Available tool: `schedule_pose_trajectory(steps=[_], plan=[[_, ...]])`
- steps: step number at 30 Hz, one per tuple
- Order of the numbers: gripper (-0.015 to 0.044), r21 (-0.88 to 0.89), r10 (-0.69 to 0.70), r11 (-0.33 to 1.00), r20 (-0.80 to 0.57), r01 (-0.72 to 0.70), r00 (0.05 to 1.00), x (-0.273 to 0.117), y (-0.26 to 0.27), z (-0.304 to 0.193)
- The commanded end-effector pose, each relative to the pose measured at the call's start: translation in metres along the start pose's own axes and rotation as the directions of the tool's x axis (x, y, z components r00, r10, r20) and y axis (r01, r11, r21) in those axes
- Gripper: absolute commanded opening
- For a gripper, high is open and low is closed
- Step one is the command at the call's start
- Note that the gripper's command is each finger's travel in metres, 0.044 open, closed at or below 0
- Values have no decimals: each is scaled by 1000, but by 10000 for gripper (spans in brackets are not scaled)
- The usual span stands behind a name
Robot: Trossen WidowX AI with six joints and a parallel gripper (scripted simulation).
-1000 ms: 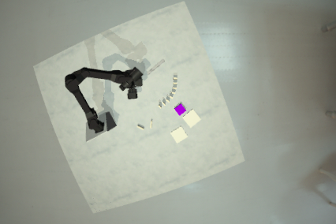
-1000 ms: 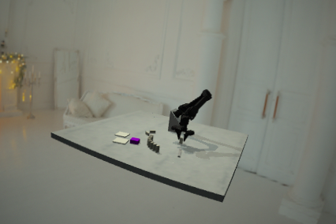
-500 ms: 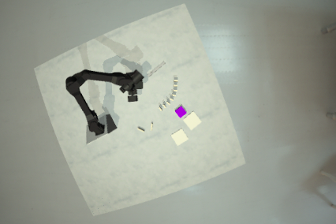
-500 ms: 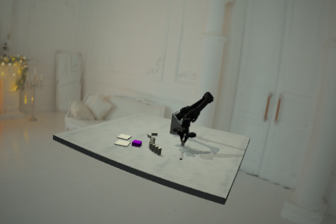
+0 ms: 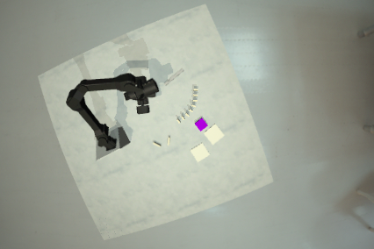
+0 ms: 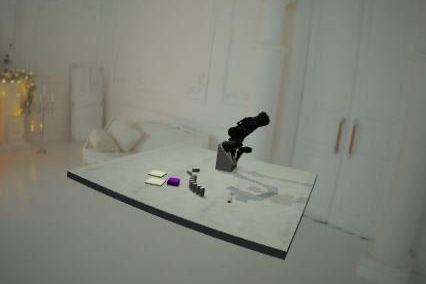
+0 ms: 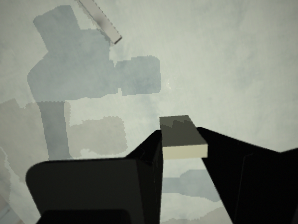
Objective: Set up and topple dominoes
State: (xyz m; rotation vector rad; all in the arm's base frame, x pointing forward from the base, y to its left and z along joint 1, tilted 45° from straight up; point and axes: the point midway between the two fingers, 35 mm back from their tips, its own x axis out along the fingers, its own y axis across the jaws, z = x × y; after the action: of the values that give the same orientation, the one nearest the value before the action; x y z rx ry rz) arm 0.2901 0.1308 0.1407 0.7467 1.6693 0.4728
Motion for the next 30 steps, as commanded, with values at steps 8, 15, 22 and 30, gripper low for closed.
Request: schedule_pose_trajectory(steps=[8, 15, 22, 30], plan=[[107, -304, -20, 952, 3, 20, 1000, -5, -97, 91], [107, -494, -11, 870, -2, 8, 1000, -2, -182, 129], [107, -494, -11, 870, -2, 9, 1000, -1, -182, 130], [107, -493, -13, 870, 1, 12, 1000, 51, -182, 136]])
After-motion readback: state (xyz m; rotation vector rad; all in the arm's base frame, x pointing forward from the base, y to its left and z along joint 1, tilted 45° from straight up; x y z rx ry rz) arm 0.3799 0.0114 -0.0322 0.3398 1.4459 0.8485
